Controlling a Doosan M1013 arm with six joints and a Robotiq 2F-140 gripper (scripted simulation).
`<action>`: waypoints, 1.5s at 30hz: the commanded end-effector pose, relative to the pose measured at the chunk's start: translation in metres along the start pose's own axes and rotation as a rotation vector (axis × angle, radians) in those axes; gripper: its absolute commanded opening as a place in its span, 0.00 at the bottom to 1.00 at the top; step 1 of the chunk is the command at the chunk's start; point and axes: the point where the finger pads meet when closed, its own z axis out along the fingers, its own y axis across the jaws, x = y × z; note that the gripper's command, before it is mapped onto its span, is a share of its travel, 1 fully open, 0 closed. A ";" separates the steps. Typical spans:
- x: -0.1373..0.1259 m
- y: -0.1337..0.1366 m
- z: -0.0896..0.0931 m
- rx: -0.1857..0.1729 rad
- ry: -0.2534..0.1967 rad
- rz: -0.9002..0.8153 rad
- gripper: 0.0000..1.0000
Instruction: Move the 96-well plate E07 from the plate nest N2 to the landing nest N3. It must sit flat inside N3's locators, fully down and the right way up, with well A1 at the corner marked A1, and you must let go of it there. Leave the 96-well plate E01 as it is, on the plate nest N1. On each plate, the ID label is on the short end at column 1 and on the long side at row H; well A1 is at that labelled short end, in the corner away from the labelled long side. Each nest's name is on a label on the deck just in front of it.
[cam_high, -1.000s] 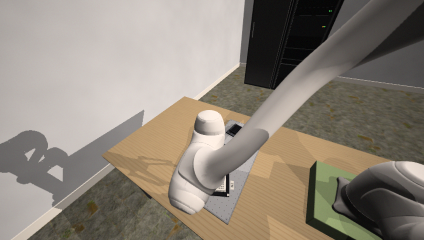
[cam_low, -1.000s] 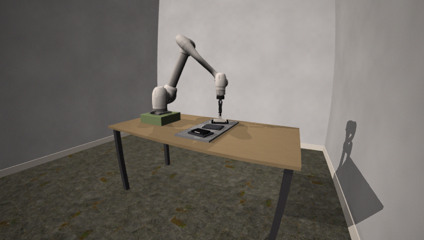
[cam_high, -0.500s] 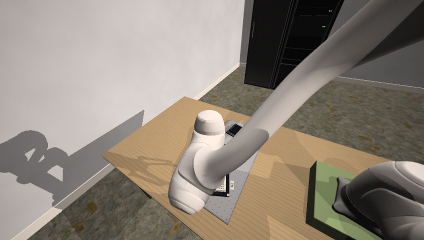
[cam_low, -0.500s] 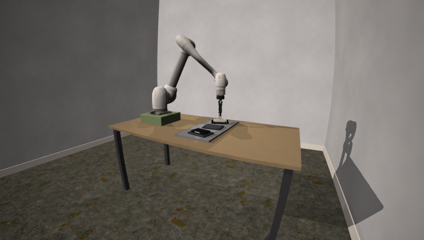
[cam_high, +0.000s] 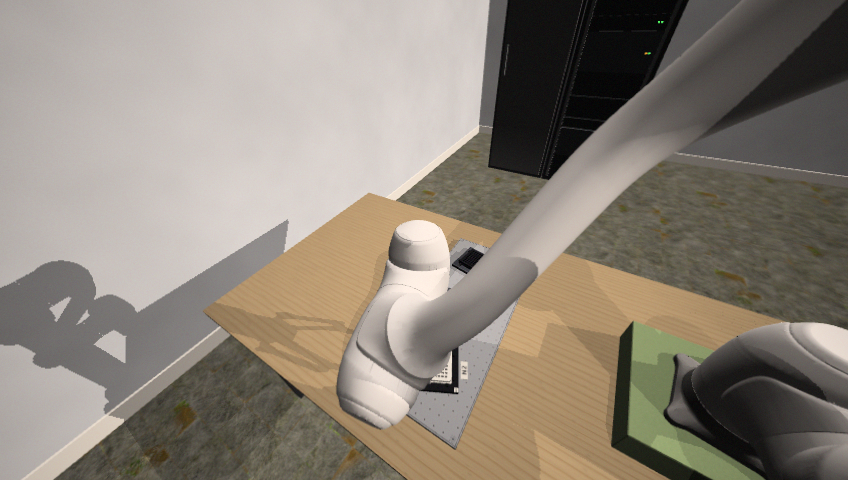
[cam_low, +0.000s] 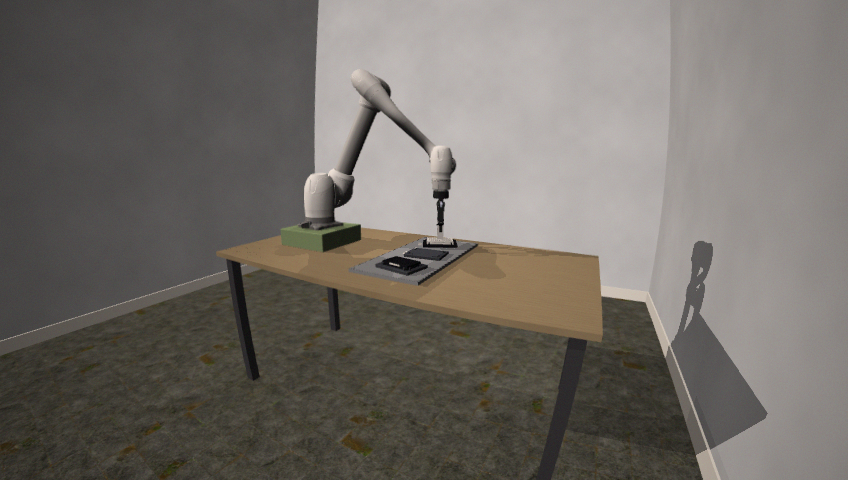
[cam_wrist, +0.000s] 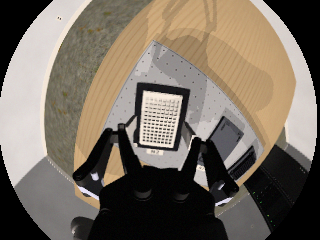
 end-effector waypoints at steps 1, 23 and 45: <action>0.000 0.000 0.000 0.000 0.000 0.000 0.66; 0.000 0.000 0.002 0.000 0.000 0.000 0.66; 0.000 0.000 0.009 0.000 0.000 0.000 0.66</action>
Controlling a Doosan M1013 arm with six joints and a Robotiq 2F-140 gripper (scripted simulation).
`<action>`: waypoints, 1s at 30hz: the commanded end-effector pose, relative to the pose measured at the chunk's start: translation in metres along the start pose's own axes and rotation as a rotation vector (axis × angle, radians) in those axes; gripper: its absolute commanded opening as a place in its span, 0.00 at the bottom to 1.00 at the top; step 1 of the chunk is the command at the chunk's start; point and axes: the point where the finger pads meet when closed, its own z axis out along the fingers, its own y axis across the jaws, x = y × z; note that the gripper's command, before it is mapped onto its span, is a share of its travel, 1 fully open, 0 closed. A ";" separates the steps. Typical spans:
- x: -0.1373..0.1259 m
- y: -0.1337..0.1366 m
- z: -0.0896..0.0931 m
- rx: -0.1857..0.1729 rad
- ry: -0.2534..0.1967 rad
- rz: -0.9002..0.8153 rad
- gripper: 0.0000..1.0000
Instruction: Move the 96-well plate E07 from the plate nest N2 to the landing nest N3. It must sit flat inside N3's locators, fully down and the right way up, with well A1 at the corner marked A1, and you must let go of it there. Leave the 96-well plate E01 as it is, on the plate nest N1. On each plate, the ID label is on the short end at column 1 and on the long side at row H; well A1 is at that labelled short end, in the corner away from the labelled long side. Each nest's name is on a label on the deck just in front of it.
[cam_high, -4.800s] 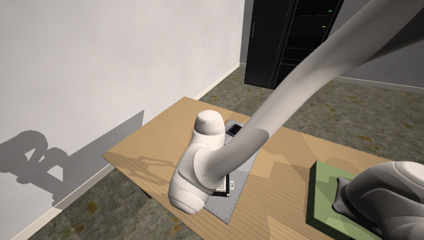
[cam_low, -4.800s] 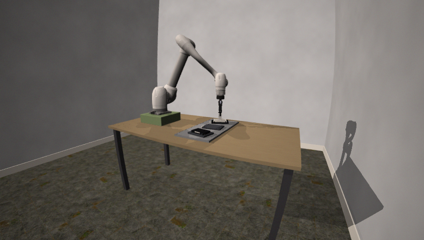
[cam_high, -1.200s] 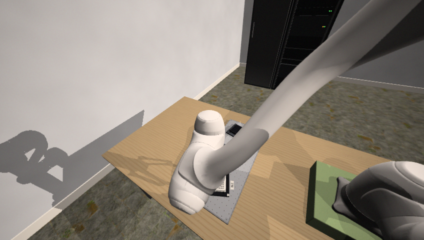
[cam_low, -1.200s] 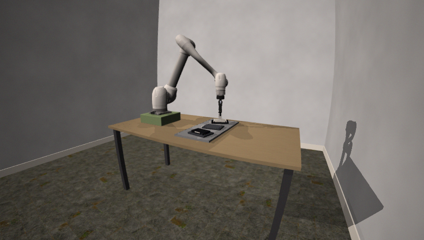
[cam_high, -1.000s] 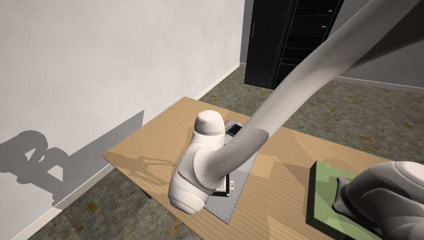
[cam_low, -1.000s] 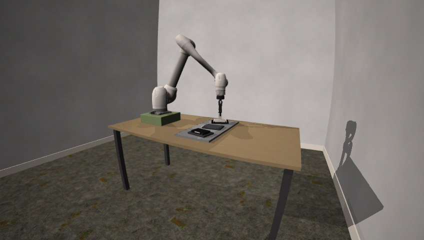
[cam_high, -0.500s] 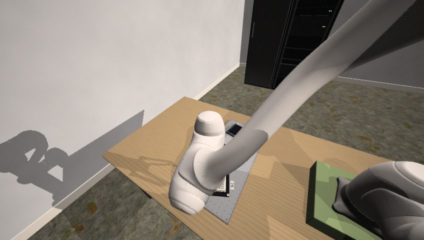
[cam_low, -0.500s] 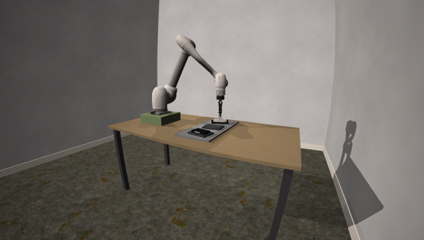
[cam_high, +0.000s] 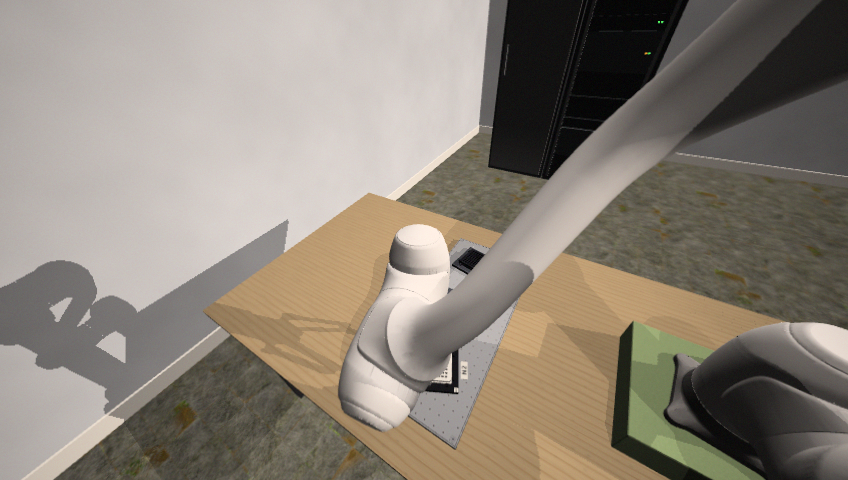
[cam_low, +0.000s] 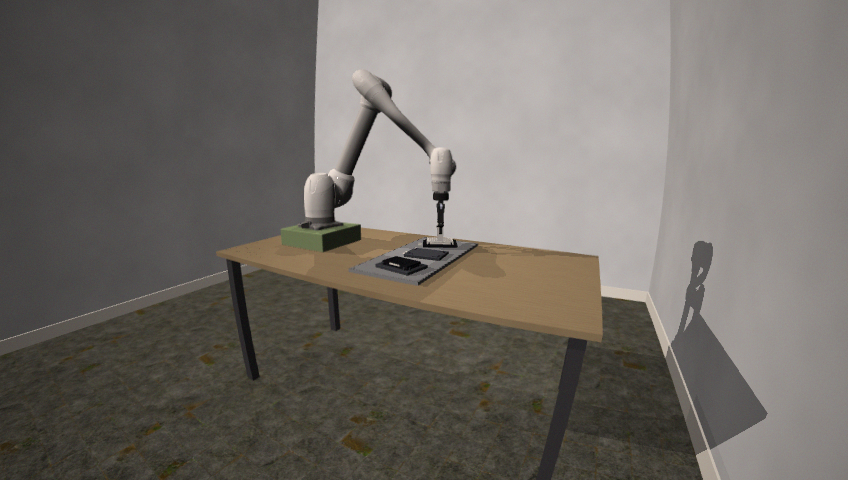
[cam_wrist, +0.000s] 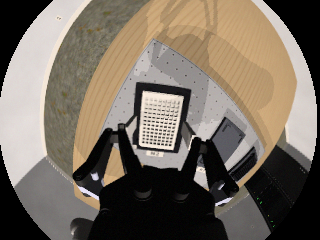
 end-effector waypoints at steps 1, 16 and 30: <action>0.000 0.000 0.001 0.000 0.000 0.000 0.66; 0.000 0.000 0.007 0.000 0.000 0.000 0.66; 0.000 0.000 0.011 0.000 0.000 0.000 0.66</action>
